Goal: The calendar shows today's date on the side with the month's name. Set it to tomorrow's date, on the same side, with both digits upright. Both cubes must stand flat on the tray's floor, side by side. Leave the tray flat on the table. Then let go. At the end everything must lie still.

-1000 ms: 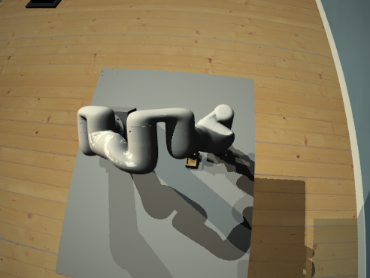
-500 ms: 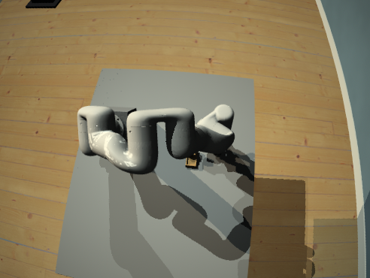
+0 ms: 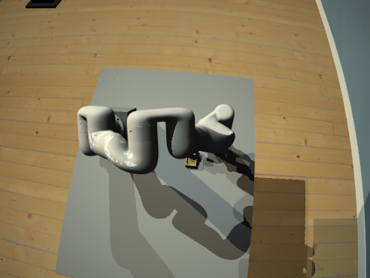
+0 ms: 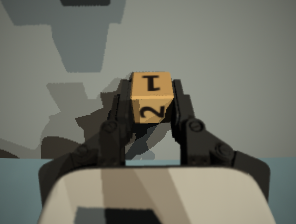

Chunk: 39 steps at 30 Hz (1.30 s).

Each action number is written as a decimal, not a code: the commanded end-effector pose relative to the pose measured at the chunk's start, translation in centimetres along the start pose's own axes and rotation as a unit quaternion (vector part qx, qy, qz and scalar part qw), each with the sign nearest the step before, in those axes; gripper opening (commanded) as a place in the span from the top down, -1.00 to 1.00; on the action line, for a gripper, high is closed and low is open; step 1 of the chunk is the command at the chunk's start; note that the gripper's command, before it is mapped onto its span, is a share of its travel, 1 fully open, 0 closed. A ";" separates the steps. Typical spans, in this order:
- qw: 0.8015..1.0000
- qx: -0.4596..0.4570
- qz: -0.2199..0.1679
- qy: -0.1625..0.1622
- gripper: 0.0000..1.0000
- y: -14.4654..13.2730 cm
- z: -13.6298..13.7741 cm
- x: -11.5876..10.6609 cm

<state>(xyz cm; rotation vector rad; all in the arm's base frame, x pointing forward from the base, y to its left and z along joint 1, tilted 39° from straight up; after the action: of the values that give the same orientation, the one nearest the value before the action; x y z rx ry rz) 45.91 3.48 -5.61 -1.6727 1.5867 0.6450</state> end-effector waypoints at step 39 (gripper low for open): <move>1.000 0.000 -0.002 -0.001 0.43 -0.1 0.1 0.2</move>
<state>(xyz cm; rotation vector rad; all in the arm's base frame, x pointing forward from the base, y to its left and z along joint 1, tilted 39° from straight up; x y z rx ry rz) 45.95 3.31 -5.83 -1.6726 1.5868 0.6450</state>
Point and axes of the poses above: the point where the finger pads meet when closed, its own x axis out along the fingers, its own z axis across the jaws, y = z × x, the point moved 2 cm from there along -x, back along the fingers, and after that the axes turned 15 degrees about x, right-handed, at the moved point
